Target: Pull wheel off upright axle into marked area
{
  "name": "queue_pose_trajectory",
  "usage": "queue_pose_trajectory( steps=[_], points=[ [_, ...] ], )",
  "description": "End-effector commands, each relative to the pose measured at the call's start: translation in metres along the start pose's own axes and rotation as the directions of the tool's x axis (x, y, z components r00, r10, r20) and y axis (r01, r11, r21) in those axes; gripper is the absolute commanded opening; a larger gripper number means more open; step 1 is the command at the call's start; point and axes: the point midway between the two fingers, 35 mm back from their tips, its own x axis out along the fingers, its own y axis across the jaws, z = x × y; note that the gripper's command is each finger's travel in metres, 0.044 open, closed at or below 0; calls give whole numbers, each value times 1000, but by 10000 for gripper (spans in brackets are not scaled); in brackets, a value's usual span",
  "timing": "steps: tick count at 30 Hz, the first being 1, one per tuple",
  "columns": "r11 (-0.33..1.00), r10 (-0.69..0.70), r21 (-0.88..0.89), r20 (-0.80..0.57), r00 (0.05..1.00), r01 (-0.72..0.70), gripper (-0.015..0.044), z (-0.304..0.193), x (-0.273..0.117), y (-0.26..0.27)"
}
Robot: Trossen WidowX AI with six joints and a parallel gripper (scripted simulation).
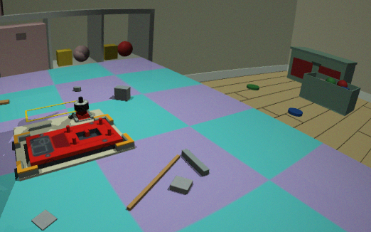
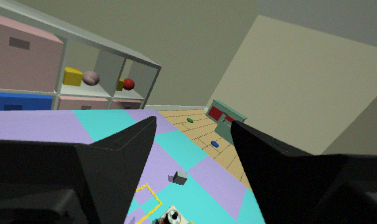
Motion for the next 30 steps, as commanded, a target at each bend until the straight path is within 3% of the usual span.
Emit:
queue_pose_trajectory(
  steps=[1, 7, 12, 21, 30],
  points=[
    [937, 33, 346, -243, 969, 55, 300, -13, 30, -16],
    [736, 76, 614, -492, 867, 284, 300, -38, 65, -30],
    [484, 121, 684, -670, 732, 546, 300, -67, 95, -39],
    [141, 188, 558, -826, 531, 818, 300, -113, 127, -45],
    [-205, 270, 240, -918, 291, 949, 300, -173, 152, -43]
  ],
)
